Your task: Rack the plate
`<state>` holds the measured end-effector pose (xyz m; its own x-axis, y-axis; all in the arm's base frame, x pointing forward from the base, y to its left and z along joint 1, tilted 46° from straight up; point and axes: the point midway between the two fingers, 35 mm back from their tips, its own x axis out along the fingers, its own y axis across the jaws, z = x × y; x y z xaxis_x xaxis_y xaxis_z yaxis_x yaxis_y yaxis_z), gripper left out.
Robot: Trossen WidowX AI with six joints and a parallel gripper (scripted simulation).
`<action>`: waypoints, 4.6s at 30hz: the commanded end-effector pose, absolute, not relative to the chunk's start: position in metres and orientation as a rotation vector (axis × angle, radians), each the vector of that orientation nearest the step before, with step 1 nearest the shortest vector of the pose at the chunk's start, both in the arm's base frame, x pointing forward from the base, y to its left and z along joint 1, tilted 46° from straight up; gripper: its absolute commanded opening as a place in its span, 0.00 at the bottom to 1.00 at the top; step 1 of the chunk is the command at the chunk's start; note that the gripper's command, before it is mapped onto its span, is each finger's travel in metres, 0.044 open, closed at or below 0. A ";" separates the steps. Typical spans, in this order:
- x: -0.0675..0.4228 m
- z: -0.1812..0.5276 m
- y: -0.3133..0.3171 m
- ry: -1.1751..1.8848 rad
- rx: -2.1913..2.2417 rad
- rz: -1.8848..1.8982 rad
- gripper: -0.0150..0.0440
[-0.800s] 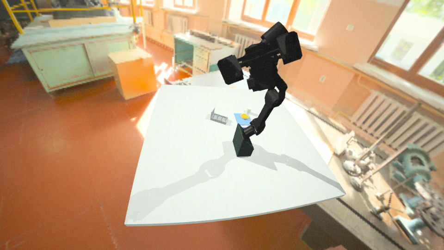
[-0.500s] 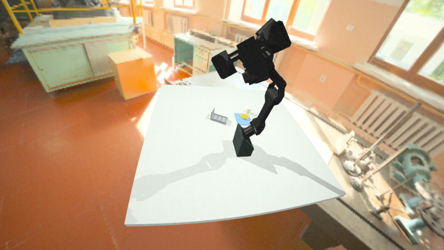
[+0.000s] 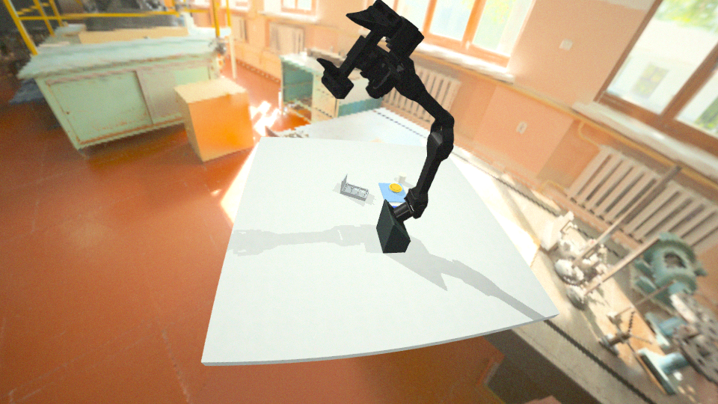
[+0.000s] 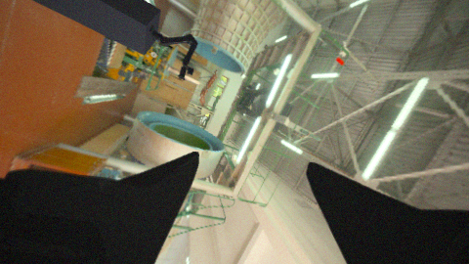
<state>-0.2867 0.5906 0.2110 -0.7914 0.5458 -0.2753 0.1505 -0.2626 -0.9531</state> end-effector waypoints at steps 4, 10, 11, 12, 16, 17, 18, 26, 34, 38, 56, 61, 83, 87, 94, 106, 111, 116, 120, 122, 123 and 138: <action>-0.220 0.197 0.612 -1.435 -0.994 2.137 0.93; -0.159 0.185 0.623 -1.193 -1.095 2.103 0.93; -0.149 0.183 0.624 -1.154 -1.110 2.095 0.93; -0.139 0.181 0.625 -1.115 -1.124 2.087 0.93; -0.098 0.172 0.626 -0.958 -1.176 2.046 0.93; -0.089 0.170 0.625 -0.919 -1.183 2.038 0.93; -0.080 0.168 0.625 -0.880 -1.190 2.030 0.93; -0.007 0.150 0.614 -0.577 -1.229 1.946 0.93; 0.074 0.136 0.592 -0.318 -1.276 1.791 0.93; 0.111 0.129 0.576 -0.188 -1.284 1.710 0.93; 0.253 0.096 0.473 0.368 -1.234 1.298 0.93; 0.285 0.088 0.436 0.504 -1.207 1.165 0.93; 0.372 0.062 0.242 0.995 -1.034 0.520 0.93; 0.378 0.059 0.205 1.066 -0.997 0.396 0.93; 0.380 0.057 0.139 1.177 -0.931 0.170 0.93; 0.361 0.059 0.028 1.327 -0.820 -0.232 0.93; 0.345 0.065 -0.016 1.374 -0.779 -0.399 0.93; 0.336 0.068 -0.037 1.394 -0.761 -0.478 0.93; 0.335 0.069 -0.039 1.394 -0.761 -0.478 0.93; 0.336 0.067 -0.041 1.394 -0.761 -0.478 0.93; 0.336 0.066 -0.042 1.394 -0.761 -0.477 0.93; 0.340 0.049 -0.059 1.394 -0.760 -0.477 0.93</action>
<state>0.3403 -0.0554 0.0523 0.1435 -0.7038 -0.6958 -0.1275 0.6840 -0.7182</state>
